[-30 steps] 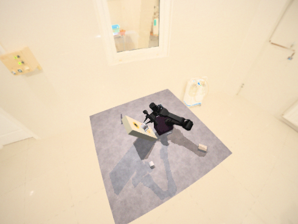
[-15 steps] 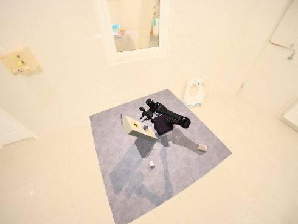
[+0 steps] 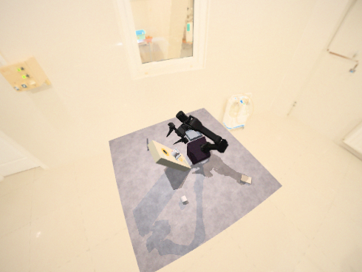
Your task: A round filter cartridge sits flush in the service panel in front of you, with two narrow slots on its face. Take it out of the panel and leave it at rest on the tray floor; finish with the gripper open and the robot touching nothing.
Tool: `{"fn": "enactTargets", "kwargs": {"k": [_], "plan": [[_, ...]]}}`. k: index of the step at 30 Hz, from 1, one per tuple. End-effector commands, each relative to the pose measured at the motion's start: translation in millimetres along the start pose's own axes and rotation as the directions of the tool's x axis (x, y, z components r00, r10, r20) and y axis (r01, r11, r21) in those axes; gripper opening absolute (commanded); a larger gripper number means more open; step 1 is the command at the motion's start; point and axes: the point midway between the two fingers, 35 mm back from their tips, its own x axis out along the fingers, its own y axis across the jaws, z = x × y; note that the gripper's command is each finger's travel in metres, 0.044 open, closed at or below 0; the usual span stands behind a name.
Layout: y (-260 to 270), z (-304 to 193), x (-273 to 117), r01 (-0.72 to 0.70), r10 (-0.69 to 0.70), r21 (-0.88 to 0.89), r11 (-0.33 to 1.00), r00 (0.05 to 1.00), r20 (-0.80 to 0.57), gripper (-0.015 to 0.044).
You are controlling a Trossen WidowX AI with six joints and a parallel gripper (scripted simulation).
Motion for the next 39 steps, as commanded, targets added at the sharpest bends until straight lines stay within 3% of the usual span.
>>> {"fn": "enactTargets", "kwargs": {"k": [1, 3, 9, 39], "plan": [[0, -2, -2, -0.018, 0.02, 0.052, 0.998, 0.999, -0.027, 0.0358], [13, -27, 10, -0.041, 0.064, 0.196, 0.98, 0.992, -0.108, 0.0305], [63, -97, 30, -0.012, 0.244, 0.565, 0.825, 0.909, -0.337, 0.0305], [74, -112, 65, -0.008, 0.249, 0.573, 0.82, 0.906, -0.343, 0.0305]]}}
